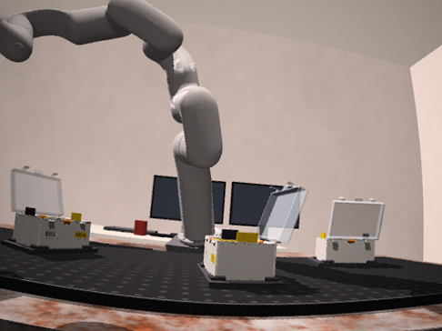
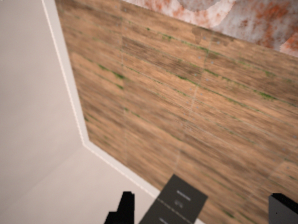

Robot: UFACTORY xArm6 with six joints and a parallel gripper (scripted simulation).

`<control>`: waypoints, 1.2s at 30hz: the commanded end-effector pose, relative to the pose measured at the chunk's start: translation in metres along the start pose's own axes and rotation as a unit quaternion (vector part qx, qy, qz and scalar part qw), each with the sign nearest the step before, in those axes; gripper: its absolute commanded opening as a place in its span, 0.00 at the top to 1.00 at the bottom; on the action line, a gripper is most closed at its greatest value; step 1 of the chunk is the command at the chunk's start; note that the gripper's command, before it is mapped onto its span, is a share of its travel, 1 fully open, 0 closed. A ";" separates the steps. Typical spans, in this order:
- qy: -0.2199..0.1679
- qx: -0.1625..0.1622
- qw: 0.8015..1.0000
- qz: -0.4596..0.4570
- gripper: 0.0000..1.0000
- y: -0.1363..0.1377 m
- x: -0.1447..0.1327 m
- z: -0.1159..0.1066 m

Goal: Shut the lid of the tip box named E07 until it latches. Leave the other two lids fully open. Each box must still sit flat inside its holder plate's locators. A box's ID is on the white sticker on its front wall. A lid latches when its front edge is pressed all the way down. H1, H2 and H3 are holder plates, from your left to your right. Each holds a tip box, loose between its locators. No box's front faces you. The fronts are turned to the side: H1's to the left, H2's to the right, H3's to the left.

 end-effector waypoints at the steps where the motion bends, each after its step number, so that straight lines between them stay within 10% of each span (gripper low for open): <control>1: -0.002 0.001 1.000 0.001 0.00 -0.002 -0.002 -0.002; 17: -0.002 0.001 1.000 0.001 0.00 -0.002 -0.002 -0.002; 36: 0.074 0.067 0.995 -0.005 0.00 -0.067 0.037 0.028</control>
Point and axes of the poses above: the point where the finger pads meet when closed, its own z axis out along the fingers, its own y axis across the jaws, x = y × z, the point moved 2 cm from there along -z, back along the fingers, and after that the axes turned 12 degrees about -z, right-handed, at the moved point
